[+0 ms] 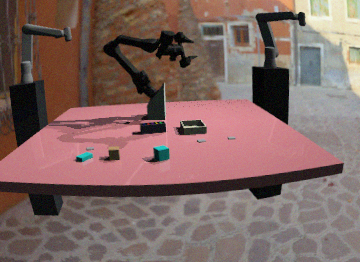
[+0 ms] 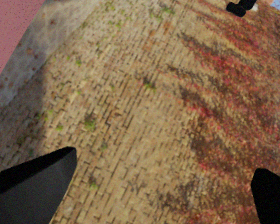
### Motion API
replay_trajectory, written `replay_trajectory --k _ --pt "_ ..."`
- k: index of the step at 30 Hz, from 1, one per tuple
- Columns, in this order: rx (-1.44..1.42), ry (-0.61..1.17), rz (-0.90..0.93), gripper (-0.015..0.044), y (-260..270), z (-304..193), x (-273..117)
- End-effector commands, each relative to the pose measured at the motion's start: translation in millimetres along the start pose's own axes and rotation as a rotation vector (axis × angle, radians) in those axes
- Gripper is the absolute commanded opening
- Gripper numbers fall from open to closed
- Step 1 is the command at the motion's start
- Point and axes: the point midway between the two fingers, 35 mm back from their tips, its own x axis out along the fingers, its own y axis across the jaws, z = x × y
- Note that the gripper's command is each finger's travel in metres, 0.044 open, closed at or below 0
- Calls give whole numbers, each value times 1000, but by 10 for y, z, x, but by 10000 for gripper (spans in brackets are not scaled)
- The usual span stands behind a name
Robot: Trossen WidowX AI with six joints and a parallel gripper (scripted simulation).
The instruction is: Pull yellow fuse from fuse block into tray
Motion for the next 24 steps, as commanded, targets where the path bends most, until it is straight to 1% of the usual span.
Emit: replay_trajectory --k 1,3,6,12,13,19,24 --pt "22 6 8 374 19 -17 -5" --pt "195 57 73 321 176 -144 -54" --pt "589 196 203 242 554 -387 -211" --pt "1341 565 387 85 1333 -665 -686" --pt "1420 616 401 70 1419 -681 -753" --pt "1853 950 455 70 1888 -699 -1177" --pt "2174 1302 455 70 2228 -624 -1568"
